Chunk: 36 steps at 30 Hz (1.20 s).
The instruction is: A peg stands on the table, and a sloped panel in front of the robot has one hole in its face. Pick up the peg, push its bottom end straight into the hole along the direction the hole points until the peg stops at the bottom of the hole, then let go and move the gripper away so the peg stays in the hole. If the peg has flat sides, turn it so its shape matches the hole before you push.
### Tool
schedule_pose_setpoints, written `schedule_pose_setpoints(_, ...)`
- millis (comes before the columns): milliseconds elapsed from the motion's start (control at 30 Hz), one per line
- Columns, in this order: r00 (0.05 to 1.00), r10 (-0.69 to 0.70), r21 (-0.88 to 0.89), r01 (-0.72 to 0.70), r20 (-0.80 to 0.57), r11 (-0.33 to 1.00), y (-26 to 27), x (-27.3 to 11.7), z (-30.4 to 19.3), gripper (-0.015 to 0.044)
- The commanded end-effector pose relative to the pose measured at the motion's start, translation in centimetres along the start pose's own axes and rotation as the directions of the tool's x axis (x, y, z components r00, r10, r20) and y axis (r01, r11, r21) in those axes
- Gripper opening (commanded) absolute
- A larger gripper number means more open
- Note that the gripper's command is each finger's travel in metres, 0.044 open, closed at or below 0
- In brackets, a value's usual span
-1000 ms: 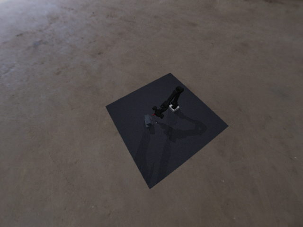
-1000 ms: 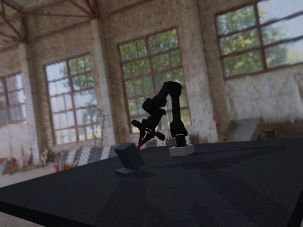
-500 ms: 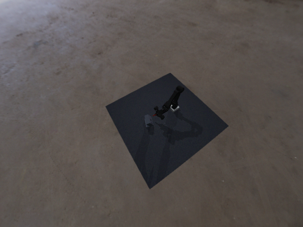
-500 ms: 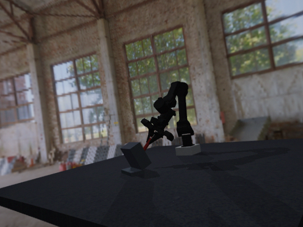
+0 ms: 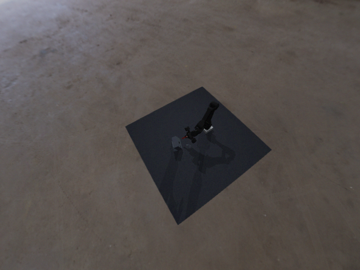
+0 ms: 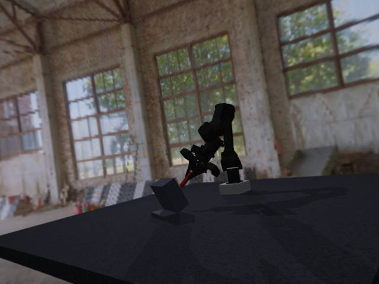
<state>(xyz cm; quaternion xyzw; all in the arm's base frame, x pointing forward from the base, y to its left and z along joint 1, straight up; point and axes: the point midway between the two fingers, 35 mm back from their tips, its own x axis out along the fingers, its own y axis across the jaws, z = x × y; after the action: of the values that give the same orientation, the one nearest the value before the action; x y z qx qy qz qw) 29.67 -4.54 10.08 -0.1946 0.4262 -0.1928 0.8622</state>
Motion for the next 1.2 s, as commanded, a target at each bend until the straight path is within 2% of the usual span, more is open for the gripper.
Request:
schedule_pose_setpoints(0,1.0,-0.01,0.037,0.009,0.022,0.999,0.3,-0.2,-0.1,0.0)
schedule_pose_setpoints(1167,0.975,-0.057,0.349,-0.023,0.216,0.937,2.3,-2.6,-0.4,0.0)
